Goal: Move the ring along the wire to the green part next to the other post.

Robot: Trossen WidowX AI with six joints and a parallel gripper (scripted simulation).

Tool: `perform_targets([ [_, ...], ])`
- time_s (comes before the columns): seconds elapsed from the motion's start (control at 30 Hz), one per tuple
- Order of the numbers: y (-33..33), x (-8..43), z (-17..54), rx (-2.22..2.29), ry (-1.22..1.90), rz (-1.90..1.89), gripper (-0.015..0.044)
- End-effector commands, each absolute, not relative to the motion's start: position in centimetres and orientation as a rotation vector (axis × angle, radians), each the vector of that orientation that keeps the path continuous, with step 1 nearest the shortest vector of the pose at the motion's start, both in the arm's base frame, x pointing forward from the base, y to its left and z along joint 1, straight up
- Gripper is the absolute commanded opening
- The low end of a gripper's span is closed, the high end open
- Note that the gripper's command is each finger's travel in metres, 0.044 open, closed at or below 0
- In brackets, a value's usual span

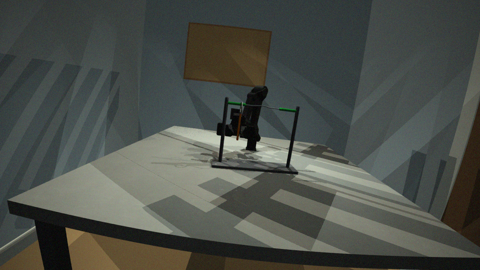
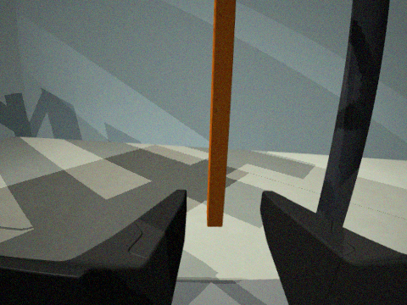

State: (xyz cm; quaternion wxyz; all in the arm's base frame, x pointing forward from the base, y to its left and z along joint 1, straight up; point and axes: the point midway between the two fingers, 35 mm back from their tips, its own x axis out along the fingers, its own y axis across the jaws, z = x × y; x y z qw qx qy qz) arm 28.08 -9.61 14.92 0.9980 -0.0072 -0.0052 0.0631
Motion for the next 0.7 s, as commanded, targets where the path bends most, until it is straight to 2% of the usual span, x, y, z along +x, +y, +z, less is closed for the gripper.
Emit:
perform_targets([
  [0.0,-9.7,28.8,15.0,-0.012,-0.013,0.123,0.0160],
  [0.67,-9.1,31.8,15.0,-0.012,-0.016,0.123,0.0160],
])
